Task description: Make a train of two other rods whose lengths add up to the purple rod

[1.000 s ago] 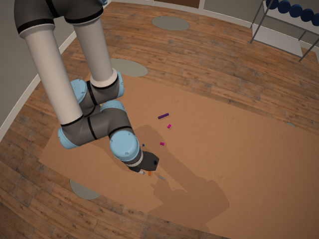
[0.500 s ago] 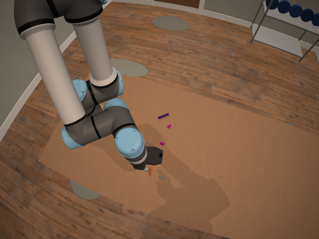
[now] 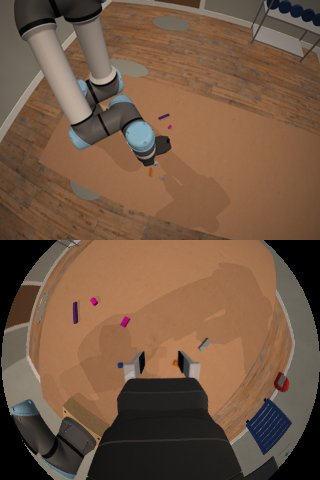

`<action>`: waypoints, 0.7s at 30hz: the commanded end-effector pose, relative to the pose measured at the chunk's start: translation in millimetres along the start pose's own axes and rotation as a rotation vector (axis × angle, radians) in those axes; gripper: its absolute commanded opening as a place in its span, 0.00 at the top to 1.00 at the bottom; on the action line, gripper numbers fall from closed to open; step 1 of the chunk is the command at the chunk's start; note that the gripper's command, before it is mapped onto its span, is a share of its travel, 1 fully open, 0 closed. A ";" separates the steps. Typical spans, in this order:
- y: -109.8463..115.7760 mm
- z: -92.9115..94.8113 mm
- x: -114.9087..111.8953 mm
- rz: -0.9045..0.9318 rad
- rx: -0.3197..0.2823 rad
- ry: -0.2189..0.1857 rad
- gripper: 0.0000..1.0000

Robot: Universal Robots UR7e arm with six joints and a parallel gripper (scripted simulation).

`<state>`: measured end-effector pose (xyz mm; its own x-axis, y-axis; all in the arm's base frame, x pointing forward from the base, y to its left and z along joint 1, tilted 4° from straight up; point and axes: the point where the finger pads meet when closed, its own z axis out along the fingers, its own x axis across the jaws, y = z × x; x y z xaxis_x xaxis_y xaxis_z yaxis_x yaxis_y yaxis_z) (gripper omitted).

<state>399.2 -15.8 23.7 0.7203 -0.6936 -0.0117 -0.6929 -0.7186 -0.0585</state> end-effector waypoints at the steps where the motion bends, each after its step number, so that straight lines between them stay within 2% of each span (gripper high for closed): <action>1: -9.8 -0.5 -6.4 -0.128 0.002 0.000 0.00; 21: -47.4 -0.8 -41.9 -0.700 0.000 0.000 0.00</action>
<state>401.7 35.4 26.7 0.9788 -0.2038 0.0209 -0.2025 -0.9778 -0.0532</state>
